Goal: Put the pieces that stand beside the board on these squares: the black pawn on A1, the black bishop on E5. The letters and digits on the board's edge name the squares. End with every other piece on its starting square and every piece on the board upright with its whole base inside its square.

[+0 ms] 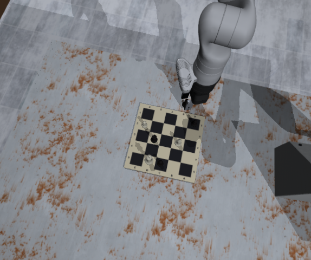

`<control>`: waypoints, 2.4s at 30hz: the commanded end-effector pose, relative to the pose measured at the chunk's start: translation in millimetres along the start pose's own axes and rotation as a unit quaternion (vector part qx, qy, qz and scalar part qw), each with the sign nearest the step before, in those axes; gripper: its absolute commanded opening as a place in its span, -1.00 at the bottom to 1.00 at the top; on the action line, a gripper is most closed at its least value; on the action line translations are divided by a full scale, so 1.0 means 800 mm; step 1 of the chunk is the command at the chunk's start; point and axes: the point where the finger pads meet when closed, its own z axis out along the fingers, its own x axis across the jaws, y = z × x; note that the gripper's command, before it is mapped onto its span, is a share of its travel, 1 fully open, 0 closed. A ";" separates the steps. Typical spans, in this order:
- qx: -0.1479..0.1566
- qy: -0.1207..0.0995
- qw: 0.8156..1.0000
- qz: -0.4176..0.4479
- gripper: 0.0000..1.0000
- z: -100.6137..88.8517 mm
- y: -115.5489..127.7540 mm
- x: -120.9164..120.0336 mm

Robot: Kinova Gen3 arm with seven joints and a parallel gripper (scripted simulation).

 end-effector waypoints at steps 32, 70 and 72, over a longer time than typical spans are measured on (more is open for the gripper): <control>0.001 0.000 1.000 0.000 -1.00 -0.001 -0.001 0.000; 0.001 0.000 1.000 0.000 -1.00 -0.036 -0.001 0.000; 0.001 0.000 1.000 0.000 -1.00 -0.052 -0.001 0.000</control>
